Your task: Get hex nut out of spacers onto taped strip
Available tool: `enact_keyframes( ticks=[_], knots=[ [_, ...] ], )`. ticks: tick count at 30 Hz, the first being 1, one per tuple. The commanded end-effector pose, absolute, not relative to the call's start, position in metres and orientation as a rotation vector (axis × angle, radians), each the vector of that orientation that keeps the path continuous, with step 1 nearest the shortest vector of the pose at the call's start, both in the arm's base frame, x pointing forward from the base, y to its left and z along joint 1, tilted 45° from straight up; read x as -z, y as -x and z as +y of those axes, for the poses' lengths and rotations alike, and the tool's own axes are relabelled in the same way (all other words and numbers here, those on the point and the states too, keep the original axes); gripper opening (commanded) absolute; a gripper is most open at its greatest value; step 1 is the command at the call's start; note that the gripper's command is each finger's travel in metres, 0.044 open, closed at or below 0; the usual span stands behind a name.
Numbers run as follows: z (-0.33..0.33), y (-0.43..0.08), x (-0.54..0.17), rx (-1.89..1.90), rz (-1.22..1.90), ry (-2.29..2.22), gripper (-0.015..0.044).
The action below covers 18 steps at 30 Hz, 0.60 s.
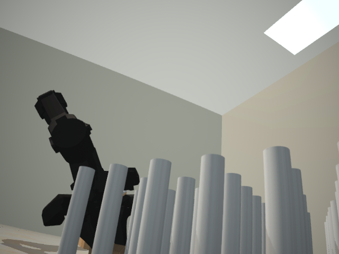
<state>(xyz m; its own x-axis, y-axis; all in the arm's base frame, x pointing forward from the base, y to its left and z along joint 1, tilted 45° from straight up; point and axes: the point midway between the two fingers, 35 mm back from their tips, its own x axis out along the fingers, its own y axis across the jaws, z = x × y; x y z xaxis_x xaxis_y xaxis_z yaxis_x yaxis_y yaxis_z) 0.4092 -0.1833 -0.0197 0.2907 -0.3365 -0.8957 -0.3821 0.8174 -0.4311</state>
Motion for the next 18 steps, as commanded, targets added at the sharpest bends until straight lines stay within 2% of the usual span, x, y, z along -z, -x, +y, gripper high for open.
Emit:
enact_keyframes(
  ticks=[1,18],
  knots=[
    [-0.1833,-0.4083,0.0236,-0.042,1.312,0.666,0.0000],
    [-0.1837,-0.4088,0.0276,-0.031,1.336,0.678,0.0000]
  ],
)
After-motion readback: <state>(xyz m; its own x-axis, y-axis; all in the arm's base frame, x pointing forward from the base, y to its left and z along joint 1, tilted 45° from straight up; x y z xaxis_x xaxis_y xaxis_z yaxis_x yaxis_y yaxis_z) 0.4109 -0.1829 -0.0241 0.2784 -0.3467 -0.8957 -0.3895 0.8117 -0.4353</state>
